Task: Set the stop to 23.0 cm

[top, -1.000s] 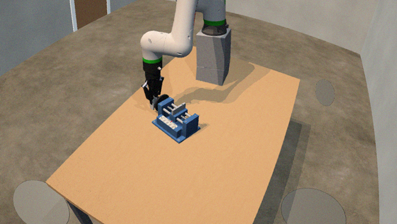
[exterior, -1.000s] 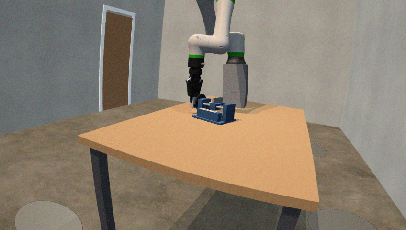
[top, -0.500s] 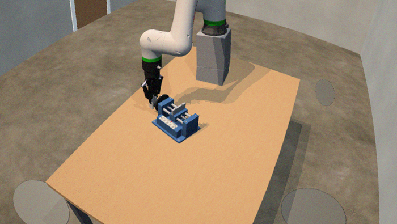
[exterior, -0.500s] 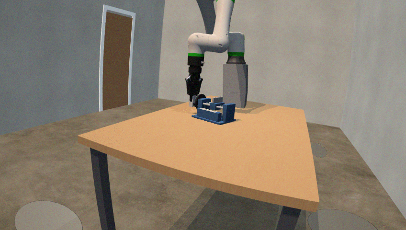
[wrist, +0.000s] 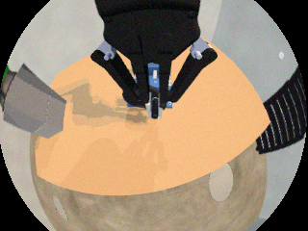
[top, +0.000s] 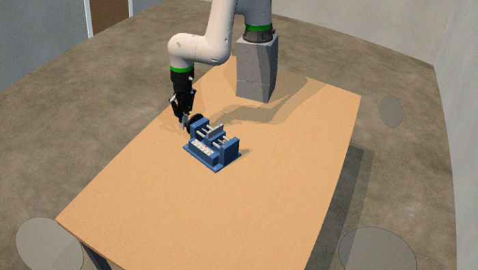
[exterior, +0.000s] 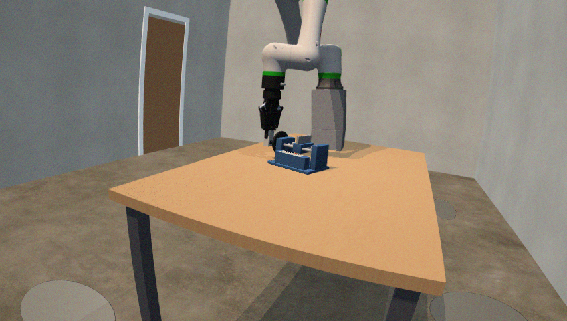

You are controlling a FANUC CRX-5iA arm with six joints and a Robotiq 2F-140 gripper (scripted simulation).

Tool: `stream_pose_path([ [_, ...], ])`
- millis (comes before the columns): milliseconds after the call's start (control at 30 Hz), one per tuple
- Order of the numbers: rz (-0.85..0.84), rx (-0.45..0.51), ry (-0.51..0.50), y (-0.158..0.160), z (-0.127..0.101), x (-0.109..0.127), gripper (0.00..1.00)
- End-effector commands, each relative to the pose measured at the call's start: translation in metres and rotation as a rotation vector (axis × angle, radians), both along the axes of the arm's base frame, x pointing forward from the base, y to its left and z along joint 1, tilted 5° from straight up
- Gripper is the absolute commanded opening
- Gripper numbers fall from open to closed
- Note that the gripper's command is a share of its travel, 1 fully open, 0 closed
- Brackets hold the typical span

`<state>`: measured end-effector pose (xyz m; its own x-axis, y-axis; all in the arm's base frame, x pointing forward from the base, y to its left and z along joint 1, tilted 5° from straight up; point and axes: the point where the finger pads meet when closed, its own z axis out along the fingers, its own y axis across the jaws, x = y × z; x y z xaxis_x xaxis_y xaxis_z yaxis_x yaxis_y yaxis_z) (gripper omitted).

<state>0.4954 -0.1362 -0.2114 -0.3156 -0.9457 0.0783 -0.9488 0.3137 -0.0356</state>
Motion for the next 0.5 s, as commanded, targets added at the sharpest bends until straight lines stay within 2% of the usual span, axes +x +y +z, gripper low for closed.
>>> stream_pose_path([
  [0,0.0,0.0,0.0,0.0,0.003,0.0,0.04],
  [467,0.0,0.0,0.0,0.002,0.016,-0.003,0.04],
])
